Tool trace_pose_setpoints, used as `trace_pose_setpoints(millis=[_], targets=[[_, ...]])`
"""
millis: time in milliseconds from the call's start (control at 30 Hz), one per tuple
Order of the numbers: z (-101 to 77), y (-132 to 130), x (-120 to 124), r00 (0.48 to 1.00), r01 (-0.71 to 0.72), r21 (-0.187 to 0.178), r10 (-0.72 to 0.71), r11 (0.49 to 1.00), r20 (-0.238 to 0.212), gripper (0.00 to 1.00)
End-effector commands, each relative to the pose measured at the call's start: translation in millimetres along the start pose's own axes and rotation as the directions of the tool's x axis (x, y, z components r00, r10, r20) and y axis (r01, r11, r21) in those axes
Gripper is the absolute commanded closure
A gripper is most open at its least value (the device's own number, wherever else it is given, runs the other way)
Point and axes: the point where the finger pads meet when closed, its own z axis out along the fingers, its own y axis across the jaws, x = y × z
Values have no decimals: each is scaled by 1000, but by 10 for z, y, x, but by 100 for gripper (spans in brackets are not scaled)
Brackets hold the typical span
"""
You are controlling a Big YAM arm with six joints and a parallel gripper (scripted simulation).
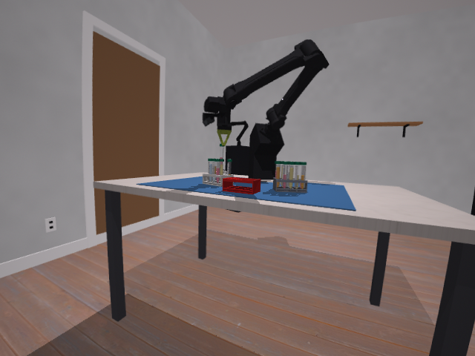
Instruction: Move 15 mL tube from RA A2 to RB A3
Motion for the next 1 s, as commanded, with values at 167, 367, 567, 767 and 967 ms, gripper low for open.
trace_pose_setpoints(millis=[167,367,567,767,967], targets=[[-30,63,-63,1000,11,-2,-11,1000,11,100],[-30,63,-63,1000,11,-2,-11,1000,11,100],[28,79,-46,1000,0,4,0,1000,-8,100],[13,54,61,1000,11,2,-11,1000,-3,100],[44,20,55,1000,7,2,-7,1000,-4,100]])
